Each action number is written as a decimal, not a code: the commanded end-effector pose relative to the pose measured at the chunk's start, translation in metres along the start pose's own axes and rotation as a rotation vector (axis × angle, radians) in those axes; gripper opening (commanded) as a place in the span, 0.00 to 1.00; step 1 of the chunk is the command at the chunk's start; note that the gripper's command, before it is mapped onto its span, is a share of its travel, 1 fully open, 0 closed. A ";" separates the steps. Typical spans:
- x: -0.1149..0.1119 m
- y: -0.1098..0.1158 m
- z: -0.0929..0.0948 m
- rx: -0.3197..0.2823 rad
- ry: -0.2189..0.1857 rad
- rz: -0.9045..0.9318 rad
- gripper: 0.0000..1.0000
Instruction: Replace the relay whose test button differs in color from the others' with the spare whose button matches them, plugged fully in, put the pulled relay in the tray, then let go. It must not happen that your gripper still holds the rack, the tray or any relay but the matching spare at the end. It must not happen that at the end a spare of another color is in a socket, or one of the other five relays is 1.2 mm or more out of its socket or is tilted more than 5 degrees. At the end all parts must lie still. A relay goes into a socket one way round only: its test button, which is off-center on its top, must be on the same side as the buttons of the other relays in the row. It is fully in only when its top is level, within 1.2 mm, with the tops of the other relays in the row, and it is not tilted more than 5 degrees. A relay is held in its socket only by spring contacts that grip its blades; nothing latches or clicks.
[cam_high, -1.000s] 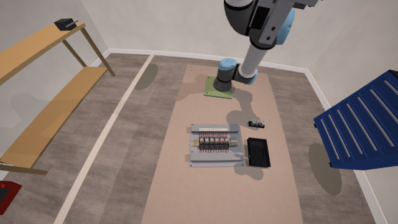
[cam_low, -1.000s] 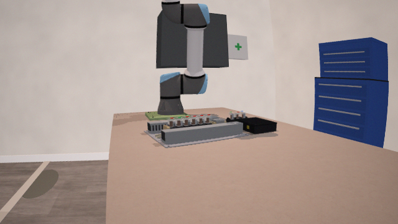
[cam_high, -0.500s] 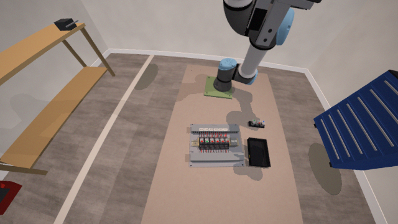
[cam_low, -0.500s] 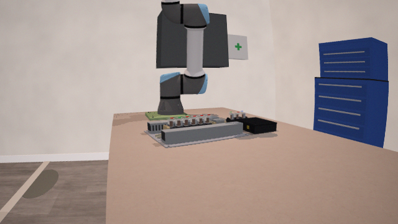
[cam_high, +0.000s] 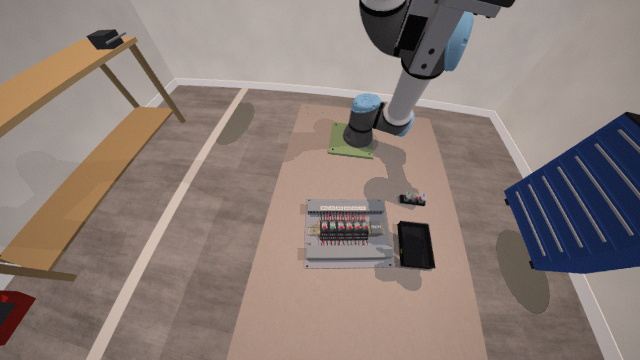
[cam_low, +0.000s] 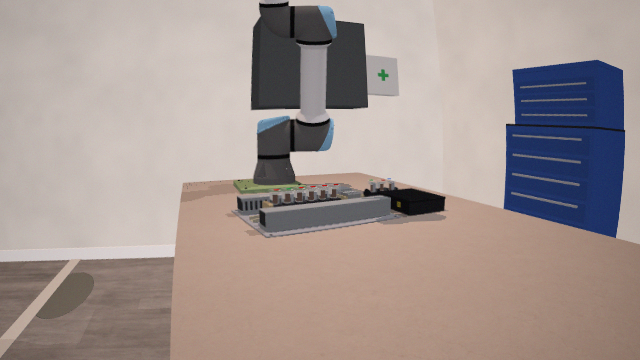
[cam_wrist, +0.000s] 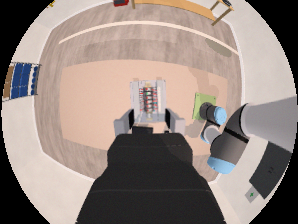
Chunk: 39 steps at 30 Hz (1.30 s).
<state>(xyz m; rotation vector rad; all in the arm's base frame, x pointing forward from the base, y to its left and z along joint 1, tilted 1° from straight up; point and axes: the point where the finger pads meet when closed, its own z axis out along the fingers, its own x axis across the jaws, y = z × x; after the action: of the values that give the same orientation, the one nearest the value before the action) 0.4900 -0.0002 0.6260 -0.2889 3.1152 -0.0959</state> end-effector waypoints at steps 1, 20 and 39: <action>0.001 0.000 0.000 0.002 -0.005 0.000 1.00; 0.001 -0.001 0.002 0.002 -0.005 0.000 1.00; 0.001 -0.002 0.004 -0.056 -0.018 -0.029 1.00</action>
<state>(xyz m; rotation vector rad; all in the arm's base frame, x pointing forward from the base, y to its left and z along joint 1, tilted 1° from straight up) 0.4893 -0.0027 0.6221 -0.3314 3.1028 -0.0123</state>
